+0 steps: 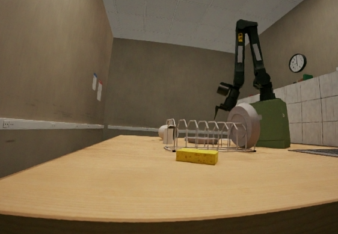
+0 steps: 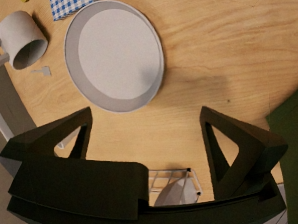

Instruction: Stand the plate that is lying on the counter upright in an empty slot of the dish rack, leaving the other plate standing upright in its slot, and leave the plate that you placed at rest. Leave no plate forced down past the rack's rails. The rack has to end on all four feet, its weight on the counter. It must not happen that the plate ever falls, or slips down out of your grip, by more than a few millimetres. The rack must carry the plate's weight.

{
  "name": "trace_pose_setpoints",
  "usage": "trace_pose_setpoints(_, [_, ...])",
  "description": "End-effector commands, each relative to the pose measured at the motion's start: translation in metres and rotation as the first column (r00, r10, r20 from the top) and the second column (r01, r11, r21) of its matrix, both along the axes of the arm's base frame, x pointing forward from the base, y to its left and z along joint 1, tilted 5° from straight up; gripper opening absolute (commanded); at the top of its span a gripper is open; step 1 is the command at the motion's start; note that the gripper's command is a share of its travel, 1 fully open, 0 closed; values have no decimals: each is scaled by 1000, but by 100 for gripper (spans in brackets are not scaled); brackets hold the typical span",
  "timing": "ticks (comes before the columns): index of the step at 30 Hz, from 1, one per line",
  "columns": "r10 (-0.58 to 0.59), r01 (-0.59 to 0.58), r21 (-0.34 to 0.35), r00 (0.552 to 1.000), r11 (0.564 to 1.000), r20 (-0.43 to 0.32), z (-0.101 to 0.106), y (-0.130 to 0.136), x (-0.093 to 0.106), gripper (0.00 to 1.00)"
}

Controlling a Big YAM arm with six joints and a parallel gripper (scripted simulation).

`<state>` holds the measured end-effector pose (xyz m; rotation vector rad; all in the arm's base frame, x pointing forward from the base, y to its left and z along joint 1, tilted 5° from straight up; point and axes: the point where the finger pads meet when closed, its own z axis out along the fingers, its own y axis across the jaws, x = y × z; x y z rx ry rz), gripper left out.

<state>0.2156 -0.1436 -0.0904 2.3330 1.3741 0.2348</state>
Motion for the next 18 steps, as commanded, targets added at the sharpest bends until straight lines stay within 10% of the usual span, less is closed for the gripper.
trace_pose_setpoints(1, [-76,76,5,996,997,43,2,-8,4,100])
trace_pose_setpoints(6, [-68,68,-4,996,998,62,7,-9,10,100])
trace_pose_setpoints(7, [-68,68,-4,996,998,62,7,-9,10,26])
trace_pose_setpoints(18, [-64,65,-5,996,998,61,7,-9,10,26])
